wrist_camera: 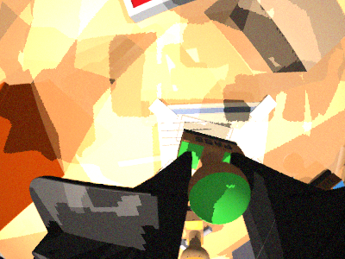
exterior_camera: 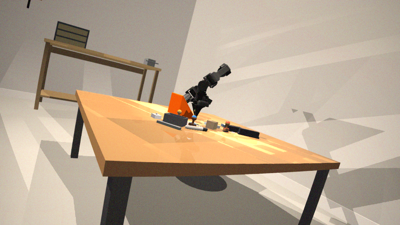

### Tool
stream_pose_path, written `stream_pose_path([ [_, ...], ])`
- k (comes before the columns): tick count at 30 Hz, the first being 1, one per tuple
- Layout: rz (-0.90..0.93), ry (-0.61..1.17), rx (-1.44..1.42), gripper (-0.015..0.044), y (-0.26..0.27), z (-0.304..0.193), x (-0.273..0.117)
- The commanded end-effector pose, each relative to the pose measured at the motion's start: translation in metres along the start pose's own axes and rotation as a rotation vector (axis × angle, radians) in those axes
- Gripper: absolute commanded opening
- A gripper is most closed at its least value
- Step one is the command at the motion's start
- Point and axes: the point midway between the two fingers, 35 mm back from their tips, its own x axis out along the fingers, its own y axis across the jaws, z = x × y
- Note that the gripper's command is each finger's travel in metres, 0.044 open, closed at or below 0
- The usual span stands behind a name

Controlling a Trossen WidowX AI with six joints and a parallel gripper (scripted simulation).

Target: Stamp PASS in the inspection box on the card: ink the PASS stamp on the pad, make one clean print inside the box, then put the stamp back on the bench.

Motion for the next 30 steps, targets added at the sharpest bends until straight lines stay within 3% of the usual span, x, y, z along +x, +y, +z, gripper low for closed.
stream_pose_path([
  [1,-0.007,0.008,-0.011,0.0,-0.002,0.0,-0.01],
  [30,-0.008,0.01,-0.012,0.0,-0.019,0.006,-0.045],
])
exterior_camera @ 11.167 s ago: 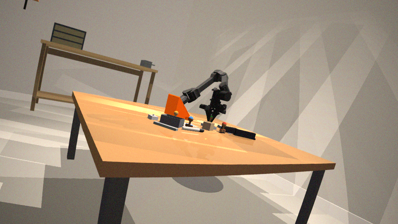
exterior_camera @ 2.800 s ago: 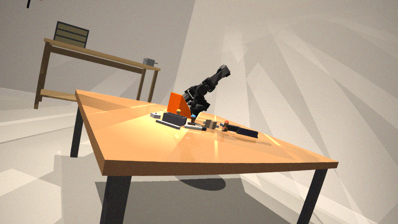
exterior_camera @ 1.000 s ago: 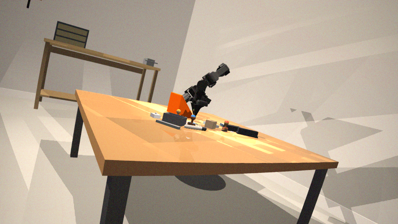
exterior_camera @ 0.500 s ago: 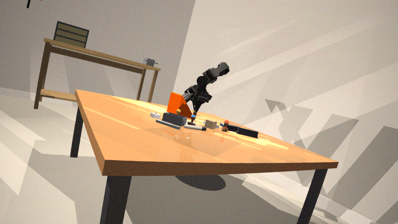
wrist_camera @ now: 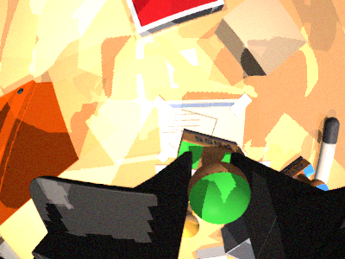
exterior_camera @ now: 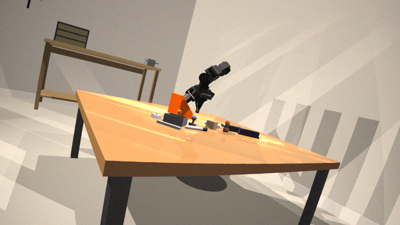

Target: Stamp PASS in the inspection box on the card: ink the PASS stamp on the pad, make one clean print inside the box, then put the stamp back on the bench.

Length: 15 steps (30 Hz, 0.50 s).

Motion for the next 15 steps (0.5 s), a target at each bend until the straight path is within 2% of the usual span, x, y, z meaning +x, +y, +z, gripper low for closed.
stream_pose_path([
  [1,-0.001,0.005,-0.001,0.0,-0.017,0.004,-0.003],
  [15,-0.004,0.007,-0.006,0.0,-0.073,0.028,-0.005],
])
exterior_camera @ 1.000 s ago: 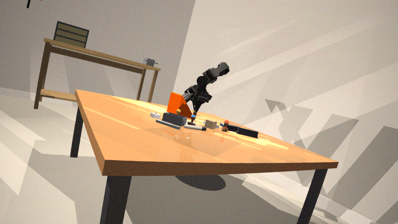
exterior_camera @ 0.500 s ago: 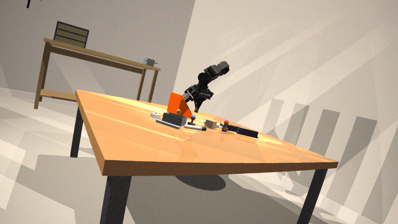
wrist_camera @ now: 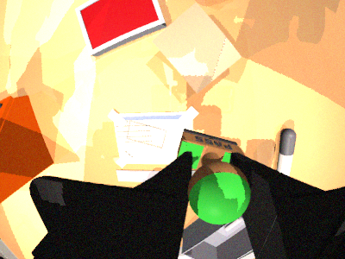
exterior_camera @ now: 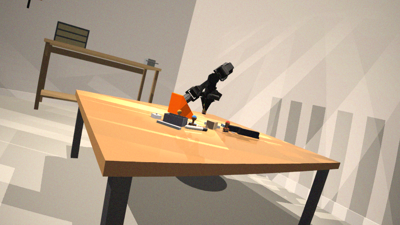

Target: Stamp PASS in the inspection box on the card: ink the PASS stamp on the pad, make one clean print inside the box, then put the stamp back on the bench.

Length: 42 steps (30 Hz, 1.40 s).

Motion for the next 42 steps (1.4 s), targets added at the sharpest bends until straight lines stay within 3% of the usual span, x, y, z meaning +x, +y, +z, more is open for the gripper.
stream_pose_path([
  [1,0.002,-0.006,0.003,0.0,-0.019,0.01,0.001],
  [15,0.003,-0.014,-0.003,0.0,-0.066,0.041,0.007],
  [42,0.002,-0.014,-0.003,0.0,-0.068,0.041,0.044],
])
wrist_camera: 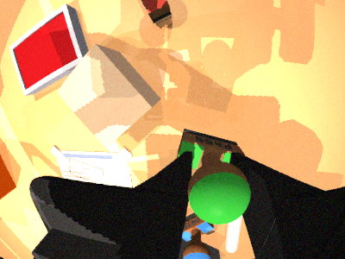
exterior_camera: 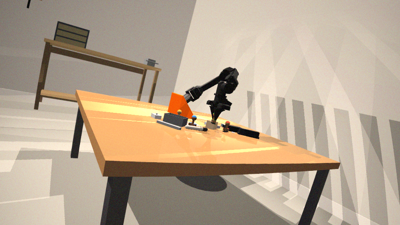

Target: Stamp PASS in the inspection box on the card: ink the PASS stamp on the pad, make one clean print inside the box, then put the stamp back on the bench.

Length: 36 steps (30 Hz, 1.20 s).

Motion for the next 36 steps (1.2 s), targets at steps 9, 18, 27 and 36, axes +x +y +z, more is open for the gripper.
stream_pose_path([
  [9,0.009,-0.007,0.009,0.0,0.003,0.0,0.024],
  [18,0.009,-0.009,0.009,0.0,0.004,0.001,0.038],
  [27,0.004,-0.004,0.001,0.0053,0.003,0.001,0.038],
  [36,0.004,-0.004,0.001,0.0259,0.003,0.001,0.038],
])
